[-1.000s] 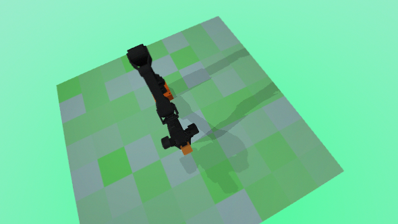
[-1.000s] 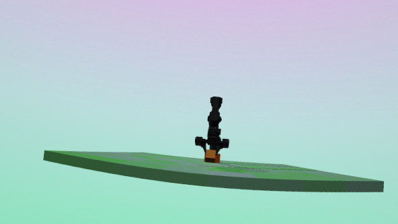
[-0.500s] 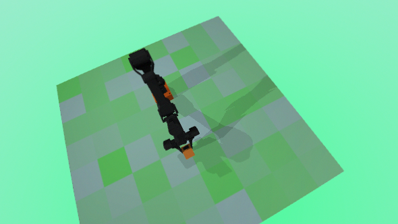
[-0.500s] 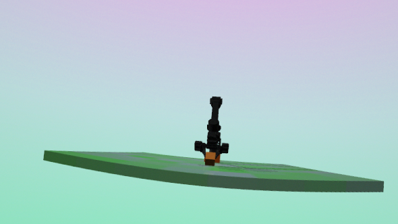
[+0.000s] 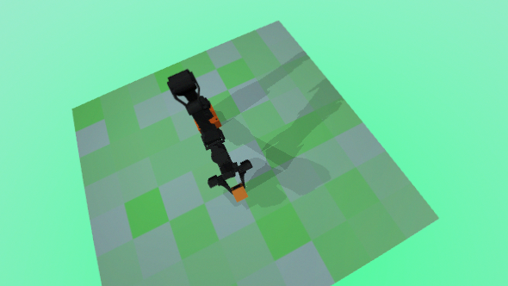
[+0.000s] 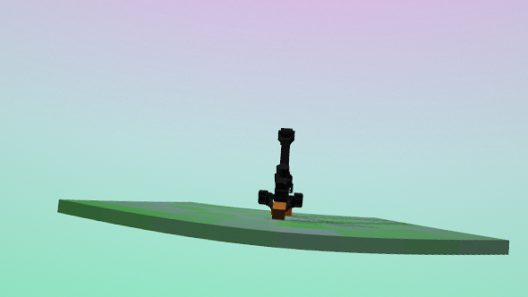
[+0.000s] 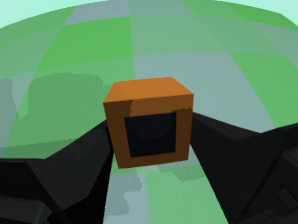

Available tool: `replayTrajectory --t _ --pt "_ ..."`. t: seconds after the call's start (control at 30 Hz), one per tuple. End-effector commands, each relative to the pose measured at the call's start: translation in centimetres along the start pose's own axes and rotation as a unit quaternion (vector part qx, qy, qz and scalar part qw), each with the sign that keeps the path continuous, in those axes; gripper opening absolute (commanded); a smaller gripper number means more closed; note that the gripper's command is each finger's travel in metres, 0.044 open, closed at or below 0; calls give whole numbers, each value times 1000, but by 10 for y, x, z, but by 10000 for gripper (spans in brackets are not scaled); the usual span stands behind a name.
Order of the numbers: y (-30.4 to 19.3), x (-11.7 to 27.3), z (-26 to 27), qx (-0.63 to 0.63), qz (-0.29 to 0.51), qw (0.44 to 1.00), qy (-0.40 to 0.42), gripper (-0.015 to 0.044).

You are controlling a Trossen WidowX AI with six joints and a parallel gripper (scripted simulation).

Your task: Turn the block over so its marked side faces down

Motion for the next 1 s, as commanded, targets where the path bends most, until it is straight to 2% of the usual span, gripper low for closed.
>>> replayTrajectory --t 0.0,0.63,0.97 --pt "-7 7 0 2 -23 1000 4 0" --pt "-6 9 0 2 -39 999 5 0" --pt "-6 9 0 2 -39 999 5 262"
Point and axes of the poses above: the point midway between the two fingers, 35 mm back from their tips, its own x axis back along the fingers, its own z axis across the jaws, y = z × x, the point moved 5 cm from there along x, back along the fingers, and after that the axes turned 4 degrees about -x, right-handed, at the moved point
